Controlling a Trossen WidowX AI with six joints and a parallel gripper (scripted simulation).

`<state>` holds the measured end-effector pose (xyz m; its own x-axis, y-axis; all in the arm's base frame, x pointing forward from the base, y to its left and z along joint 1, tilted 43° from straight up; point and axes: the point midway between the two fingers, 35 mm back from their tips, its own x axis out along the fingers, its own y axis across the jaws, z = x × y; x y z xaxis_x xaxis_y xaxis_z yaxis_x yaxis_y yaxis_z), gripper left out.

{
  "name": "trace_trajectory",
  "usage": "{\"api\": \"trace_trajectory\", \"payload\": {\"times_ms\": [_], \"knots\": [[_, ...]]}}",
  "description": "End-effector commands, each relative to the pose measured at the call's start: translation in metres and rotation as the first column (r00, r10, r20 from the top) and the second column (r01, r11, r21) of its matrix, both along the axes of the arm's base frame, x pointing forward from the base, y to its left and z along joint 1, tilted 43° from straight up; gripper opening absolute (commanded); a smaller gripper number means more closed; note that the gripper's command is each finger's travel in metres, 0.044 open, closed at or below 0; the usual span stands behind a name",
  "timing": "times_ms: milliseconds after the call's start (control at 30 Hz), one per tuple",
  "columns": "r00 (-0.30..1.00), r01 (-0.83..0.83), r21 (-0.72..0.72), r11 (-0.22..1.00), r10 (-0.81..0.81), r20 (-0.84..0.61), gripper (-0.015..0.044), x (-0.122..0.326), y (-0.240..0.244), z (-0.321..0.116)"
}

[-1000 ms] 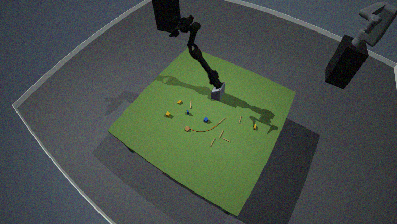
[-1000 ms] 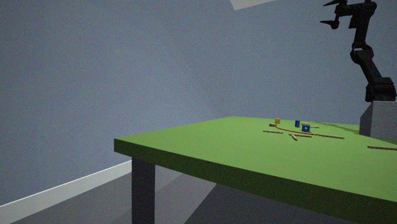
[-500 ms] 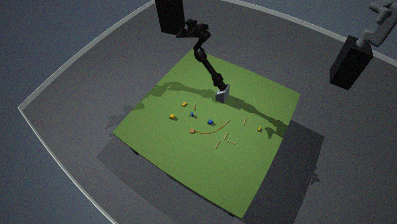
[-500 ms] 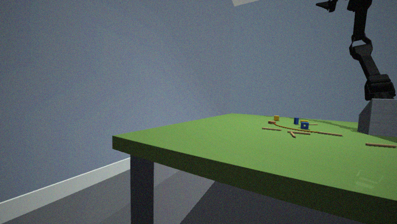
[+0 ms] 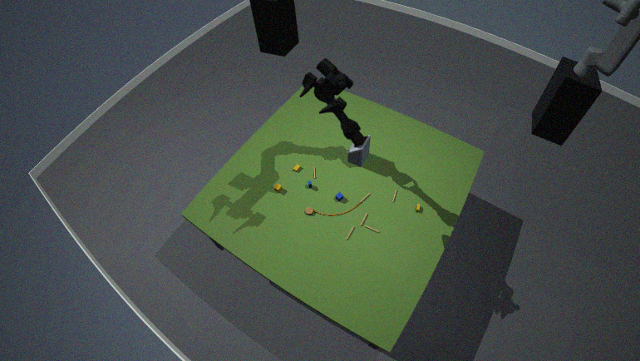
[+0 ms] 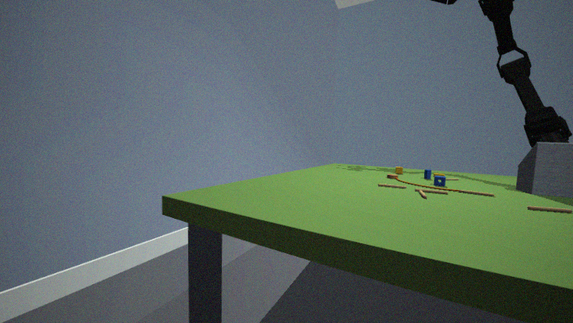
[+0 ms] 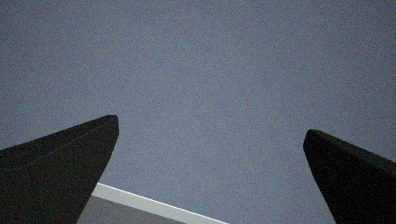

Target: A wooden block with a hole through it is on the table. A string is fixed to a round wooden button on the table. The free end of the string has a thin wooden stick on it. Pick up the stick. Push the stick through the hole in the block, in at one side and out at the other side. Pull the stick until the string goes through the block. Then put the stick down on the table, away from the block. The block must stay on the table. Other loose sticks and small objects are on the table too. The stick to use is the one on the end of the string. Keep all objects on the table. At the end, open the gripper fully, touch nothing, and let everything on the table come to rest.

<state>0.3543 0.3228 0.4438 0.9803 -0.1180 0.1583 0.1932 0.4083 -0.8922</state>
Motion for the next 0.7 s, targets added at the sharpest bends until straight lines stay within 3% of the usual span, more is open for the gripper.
{"api": "trace_trajectory", "payload": {"times_ms": [0, 367, 667], "knots": [[0.992, 0.025, -0.182, 0.983, -0.048, -0.120, 0.0440, 0.040, -0.011, -0.061], [0.865, -0.025, -0.515, 0.857, -0.240, -0.441, 0.0440, 0.098, -0.082, -0.214], [0.617, -0.128, -0.601, 0.789, -0.411, -0.671, 0.0440, 0.094, -0.171, -0.332]]}}
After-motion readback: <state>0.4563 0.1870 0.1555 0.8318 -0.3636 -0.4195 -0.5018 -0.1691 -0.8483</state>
